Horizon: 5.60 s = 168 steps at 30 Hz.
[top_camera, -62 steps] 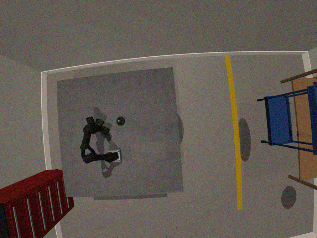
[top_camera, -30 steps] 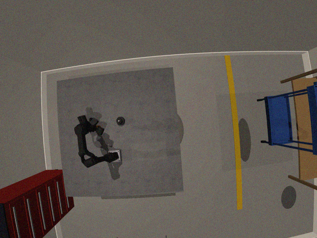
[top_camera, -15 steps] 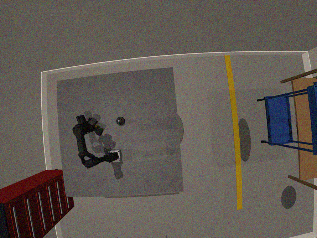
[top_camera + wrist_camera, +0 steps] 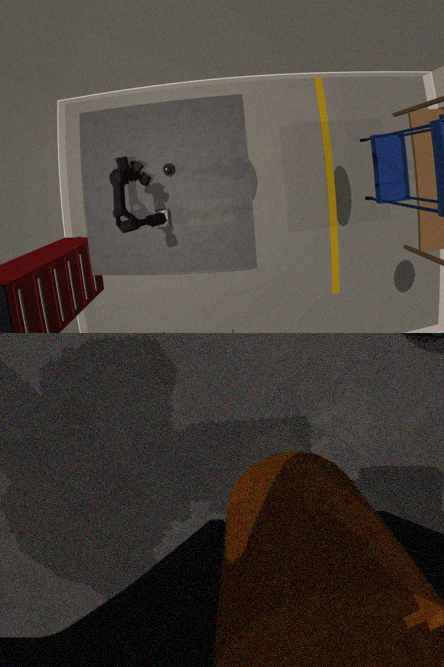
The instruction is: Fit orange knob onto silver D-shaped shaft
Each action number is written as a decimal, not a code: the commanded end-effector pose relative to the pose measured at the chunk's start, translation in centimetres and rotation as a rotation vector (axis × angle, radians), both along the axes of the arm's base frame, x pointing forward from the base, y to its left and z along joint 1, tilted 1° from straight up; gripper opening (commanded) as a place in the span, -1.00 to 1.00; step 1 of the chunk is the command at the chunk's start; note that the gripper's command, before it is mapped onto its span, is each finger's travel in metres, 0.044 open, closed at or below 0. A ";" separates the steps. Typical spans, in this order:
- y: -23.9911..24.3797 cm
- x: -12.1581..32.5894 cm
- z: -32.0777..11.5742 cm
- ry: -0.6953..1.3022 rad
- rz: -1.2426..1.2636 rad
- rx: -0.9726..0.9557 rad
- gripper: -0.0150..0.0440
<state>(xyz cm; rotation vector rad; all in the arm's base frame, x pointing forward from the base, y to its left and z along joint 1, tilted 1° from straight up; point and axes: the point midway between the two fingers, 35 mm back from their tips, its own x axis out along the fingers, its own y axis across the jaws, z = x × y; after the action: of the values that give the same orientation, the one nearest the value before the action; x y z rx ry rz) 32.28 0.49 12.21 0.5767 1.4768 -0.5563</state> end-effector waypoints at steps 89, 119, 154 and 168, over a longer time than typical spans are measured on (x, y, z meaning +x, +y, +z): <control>-14.2 -0.3 -6.3 0.001 0.013 -0.019 -0.49; -14.4 0.1 -6.6 0.001 0.222 -0.023 -0.49; -14.1 -0.6 -6.0 0.003 0.432 -0.027 -0.49; -14.4 0.0 -6.4 0.002 0.432 -0.028 -0.49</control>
<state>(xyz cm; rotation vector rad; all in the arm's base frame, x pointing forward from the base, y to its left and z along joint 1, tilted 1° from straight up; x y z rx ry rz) 31.92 -13.71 5.75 0.2280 1.5414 -0.2386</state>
